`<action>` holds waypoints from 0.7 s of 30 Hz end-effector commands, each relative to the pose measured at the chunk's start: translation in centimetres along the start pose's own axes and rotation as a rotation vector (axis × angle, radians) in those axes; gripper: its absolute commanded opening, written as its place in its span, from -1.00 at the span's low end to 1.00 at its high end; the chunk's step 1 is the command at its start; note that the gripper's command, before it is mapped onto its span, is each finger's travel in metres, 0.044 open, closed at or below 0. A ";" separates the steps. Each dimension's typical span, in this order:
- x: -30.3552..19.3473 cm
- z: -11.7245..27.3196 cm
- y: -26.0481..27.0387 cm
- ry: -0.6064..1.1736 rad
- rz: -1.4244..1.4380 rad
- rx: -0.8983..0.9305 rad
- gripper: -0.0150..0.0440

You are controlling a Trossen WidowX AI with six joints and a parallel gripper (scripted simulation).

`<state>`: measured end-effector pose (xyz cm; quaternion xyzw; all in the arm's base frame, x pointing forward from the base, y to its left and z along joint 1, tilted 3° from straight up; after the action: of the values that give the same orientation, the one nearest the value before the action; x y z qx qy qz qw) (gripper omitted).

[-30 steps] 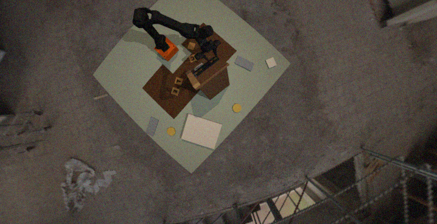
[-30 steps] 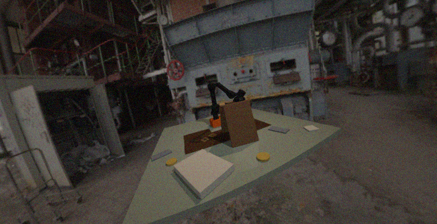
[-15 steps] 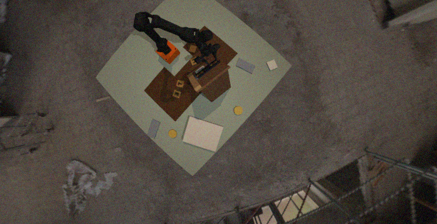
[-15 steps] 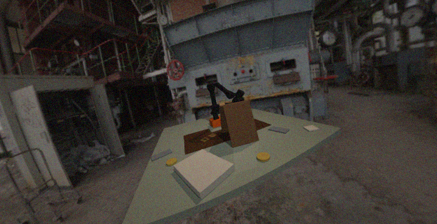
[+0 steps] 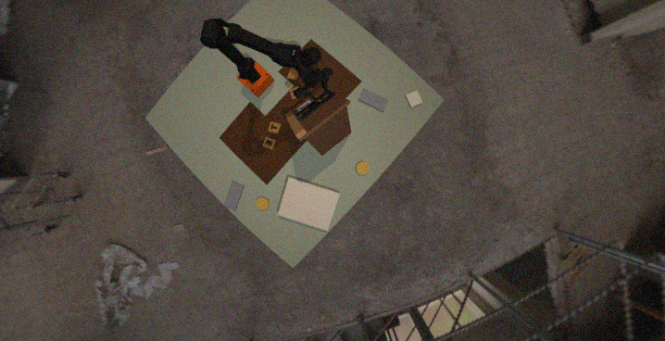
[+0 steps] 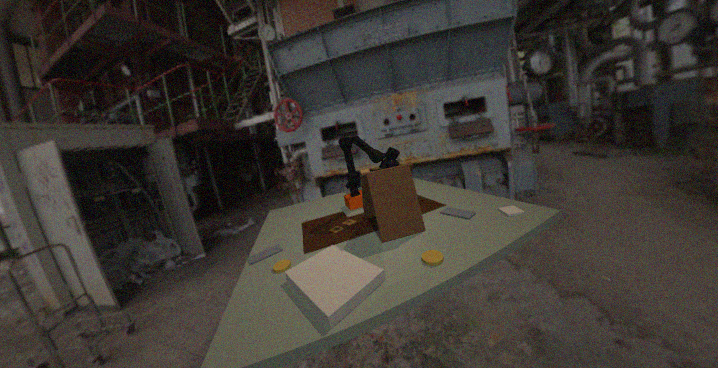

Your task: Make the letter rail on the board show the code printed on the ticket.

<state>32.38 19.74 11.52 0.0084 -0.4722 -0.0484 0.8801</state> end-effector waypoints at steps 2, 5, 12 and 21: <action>0.0 0.1 -0.6 0.001 0.007 0.001 -0.49; 0.0 0.0 -0.8 0.001 0.007 0.001 -0.49; 0.0 0.0 -1.4 0.001 0.007 0.001 -0.49; 0.1 0.0 -2.1 0.001 0.008 0.000 -0.49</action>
<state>32.38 18.00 11.57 0.0076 -0.4723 -0.0480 0.8801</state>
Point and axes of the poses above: the point midway between the two fingers, 35 mm back from their tips, its own z axis back along the fingers, its own y axis across the jaws, x = y × z, the point moved 1 cm from there along z, back along the fingers, and after that the axes turned 6 degrees about -z, right-handed, at the moved point
